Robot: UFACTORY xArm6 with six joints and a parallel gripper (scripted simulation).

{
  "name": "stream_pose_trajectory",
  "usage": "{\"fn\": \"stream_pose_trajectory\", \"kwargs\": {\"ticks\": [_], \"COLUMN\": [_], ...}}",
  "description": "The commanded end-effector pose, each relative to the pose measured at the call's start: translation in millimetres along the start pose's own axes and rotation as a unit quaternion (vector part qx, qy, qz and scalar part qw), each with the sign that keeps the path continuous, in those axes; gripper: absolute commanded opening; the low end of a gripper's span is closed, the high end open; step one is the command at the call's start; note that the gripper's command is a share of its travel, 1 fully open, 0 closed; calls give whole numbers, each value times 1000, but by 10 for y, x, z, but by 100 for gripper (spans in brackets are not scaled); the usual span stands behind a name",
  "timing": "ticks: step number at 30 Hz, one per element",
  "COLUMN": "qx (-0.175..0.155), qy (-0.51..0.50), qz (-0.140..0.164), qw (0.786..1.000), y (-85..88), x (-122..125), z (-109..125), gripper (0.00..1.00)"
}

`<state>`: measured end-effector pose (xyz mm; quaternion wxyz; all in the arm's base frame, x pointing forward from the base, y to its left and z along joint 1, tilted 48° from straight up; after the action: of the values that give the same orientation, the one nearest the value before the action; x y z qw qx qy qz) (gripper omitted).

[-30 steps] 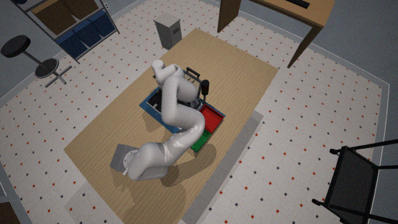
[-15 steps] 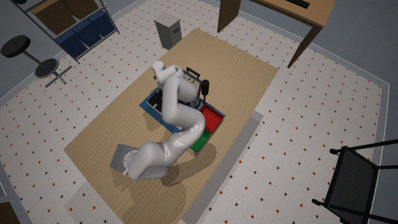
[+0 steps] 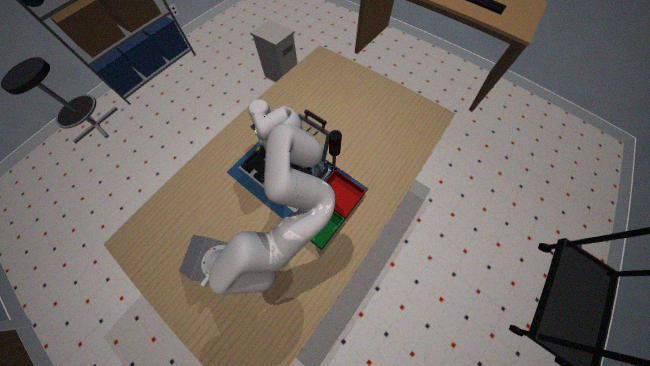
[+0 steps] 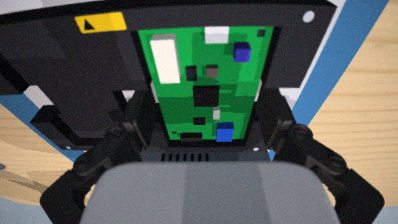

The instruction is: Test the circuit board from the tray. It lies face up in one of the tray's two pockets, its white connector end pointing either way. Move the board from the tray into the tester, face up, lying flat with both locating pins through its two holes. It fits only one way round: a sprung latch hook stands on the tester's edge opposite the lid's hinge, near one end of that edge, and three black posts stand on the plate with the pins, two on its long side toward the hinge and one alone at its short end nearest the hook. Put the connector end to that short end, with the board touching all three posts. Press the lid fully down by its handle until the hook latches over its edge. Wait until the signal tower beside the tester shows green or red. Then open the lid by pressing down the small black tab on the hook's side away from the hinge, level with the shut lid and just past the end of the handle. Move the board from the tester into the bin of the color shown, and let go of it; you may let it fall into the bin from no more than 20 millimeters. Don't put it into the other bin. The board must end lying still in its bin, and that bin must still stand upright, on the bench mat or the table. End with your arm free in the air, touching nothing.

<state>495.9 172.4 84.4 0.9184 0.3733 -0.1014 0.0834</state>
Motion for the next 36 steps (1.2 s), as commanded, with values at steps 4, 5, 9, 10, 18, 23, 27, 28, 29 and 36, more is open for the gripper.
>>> {"fn": "stream_pose_trajectory", "kwargs": {"ticks": [4,5,9,10,18,23,27,28,29,36], "qx": [1,1,1,1,1,1,1,1,1,1], "qy": [-1,-1,-1,-1,-1,-1,-1,-1,-1,-1], "qz": [2,2,2,2,2,2,2,2,2,2], "qw": [1000,1000,1000,1000,1000,1000,1000,1000,1000,1000], "y": [16,16,16,16,16,16,16,16,16,16], "x": [9,9,9,9,9,9,9,9,9,9], "z": [-1,-1,-1,-1,-1,-1,-1,-1,-1,-1], "gripper": [95,95,89,89,85,85,85,85,85,81]}}
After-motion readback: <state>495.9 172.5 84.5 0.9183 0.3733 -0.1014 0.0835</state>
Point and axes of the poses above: the point where the finger pads meet when closed, its own y axis back along the fingers, its own x axis across the jaws, z = x × y, the point moved 10 cm from there along y, back along the fingers, and after that the axes turned 7 degrees about y, right-handed, at the moved point
